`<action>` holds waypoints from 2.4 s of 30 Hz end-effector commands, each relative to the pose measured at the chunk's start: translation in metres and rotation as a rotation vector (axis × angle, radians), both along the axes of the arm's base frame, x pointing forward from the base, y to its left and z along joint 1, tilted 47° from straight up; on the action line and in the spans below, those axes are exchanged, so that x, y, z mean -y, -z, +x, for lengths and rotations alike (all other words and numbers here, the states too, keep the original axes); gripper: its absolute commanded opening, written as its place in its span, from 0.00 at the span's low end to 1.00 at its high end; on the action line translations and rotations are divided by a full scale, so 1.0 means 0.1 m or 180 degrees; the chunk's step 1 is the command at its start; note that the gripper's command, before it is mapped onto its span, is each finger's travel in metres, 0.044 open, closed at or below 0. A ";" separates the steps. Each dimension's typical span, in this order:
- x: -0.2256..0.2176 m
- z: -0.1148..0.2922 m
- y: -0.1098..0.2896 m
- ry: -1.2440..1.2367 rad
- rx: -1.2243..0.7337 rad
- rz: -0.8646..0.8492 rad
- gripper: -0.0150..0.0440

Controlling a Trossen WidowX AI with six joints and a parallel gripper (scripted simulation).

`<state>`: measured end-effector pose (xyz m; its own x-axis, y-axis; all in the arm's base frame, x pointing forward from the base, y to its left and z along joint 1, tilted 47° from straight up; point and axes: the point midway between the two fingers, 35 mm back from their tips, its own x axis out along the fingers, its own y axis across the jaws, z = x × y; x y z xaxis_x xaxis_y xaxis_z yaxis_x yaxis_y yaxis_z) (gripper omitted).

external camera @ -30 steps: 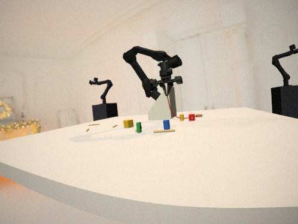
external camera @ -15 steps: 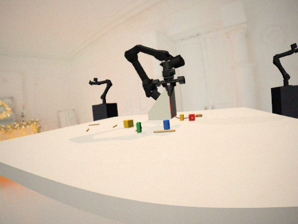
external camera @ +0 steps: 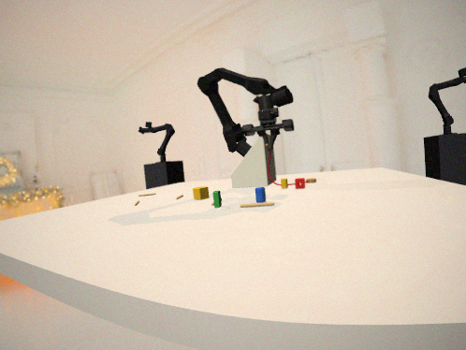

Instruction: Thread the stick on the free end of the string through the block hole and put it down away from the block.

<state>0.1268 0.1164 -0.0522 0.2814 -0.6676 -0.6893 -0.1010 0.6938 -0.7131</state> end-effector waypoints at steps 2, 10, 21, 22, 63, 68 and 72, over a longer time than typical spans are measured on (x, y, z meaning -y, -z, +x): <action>-0.03 -0.01 0.06 0.0042 -0.0013 0.0012 0.25; -0.08 -0.02 0.13 0.0074 -0.0043 0.0012 0.25; -0.13 -0.04 0.24 0.0117 -0.0085 0.0011 0.25; -0.14 -0.04 0.25 0.0121 -0.0089 0.0011 0.25; -0.29 -0.13 0.69 0.0276 -0.0242 -0.0009 0.25; -0.31 -0.15 0.75 0.0298 -0.0259 -0.0011 0.25; -0.32 -0.16 0.79 0.0316 -0.0274 -0.0012 0.25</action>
